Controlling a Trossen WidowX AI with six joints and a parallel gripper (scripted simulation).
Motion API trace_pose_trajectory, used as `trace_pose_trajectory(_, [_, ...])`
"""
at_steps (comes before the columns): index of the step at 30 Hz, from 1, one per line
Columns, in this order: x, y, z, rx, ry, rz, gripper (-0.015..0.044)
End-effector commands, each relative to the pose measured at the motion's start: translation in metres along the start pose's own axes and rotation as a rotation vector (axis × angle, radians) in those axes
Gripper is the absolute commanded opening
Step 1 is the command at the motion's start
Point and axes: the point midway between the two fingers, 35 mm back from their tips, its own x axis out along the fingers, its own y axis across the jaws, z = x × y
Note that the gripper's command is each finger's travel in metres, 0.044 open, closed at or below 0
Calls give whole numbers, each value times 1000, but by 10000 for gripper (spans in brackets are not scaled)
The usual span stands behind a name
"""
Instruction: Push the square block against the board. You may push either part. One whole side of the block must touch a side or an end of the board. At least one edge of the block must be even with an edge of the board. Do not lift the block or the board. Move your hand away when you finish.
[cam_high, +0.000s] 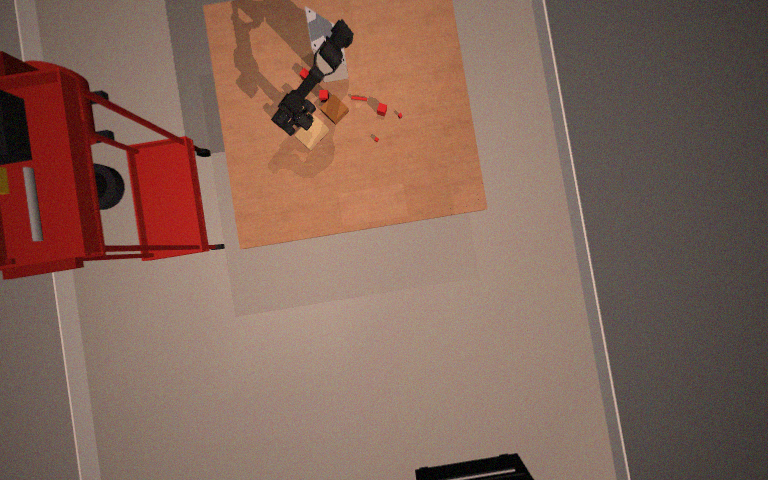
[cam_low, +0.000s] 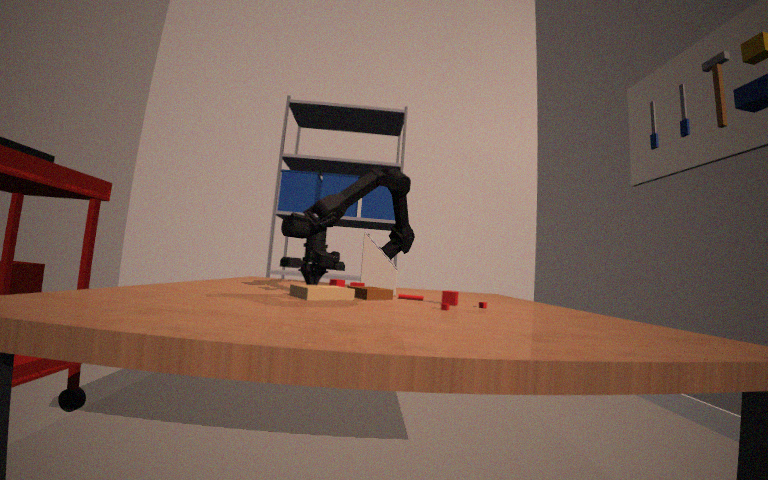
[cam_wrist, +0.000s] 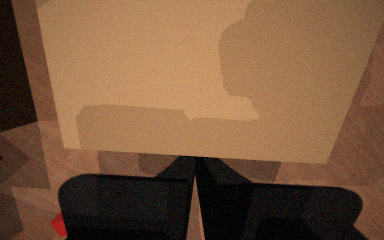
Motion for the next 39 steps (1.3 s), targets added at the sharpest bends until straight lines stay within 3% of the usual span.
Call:
trace_pose_trajectory(1, [-1,-1,7,-6,-3,-4,0])
trace_pose_trajectory(39, [-2,0,-46,-6,0,-6,0])
